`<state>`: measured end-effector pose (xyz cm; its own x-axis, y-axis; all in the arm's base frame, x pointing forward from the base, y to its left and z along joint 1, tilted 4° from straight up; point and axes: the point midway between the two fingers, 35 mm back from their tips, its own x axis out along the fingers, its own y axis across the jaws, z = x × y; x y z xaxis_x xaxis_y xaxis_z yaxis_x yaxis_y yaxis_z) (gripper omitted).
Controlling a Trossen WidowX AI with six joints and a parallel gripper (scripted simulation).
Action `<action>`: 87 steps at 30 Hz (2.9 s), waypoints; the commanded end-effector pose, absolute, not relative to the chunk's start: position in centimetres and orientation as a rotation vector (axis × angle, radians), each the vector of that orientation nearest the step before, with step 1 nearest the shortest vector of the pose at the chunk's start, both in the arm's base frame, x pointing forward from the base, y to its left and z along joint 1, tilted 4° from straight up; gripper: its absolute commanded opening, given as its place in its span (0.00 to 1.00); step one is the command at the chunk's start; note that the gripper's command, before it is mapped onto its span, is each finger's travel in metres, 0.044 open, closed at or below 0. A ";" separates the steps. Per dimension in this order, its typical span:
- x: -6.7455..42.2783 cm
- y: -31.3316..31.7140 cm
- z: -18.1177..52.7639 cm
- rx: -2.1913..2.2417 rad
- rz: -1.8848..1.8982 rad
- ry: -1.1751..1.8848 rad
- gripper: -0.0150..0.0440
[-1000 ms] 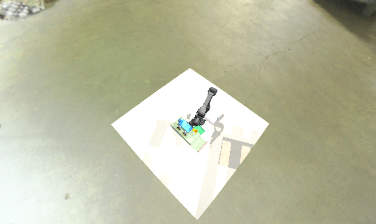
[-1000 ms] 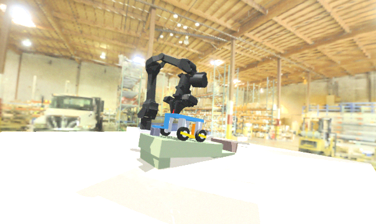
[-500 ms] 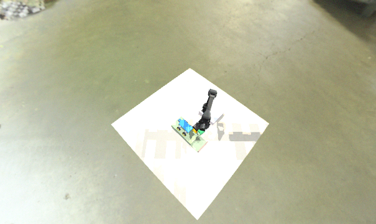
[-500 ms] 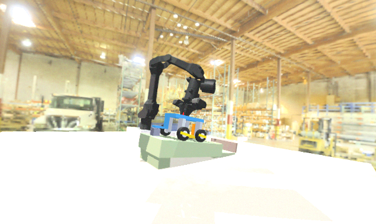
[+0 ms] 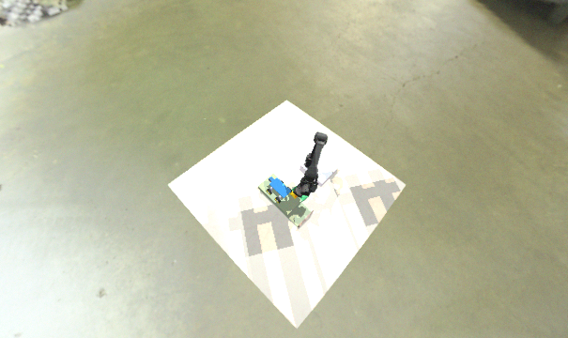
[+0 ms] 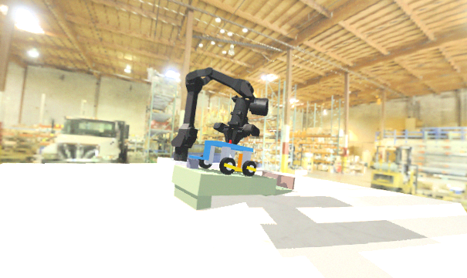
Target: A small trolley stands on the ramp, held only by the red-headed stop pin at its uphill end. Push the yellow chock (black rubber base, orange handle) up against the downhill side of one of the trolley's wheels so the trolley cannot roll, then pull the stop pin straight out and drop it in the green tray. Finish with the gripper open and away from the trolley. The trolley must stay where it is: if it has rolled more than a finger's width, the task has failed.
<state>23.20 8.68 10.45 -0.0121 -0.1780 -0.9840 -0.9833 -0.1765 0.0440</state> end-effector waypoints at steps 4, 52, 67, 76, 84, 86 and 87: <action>23.2 8.6 10.7 -1.578 1.442 1.114 0.25; 21.3 8.1 9.1 -2.088 2.107 0.100 0.25; 21.0 8.8 6.6 -2.023 2.029 -0.049 0.25; 21.2 10.4 3.9 -2.011 2.010 -0.081 0.25; 21.2 11.4 2.5 -2.010 2.010 -0.082 0.25; 21.2 11.4 2.5 -2.010 2.010 -0.082 0.34; 21.2 11.4 2.5 -2.010 2.010 -0.082 0.39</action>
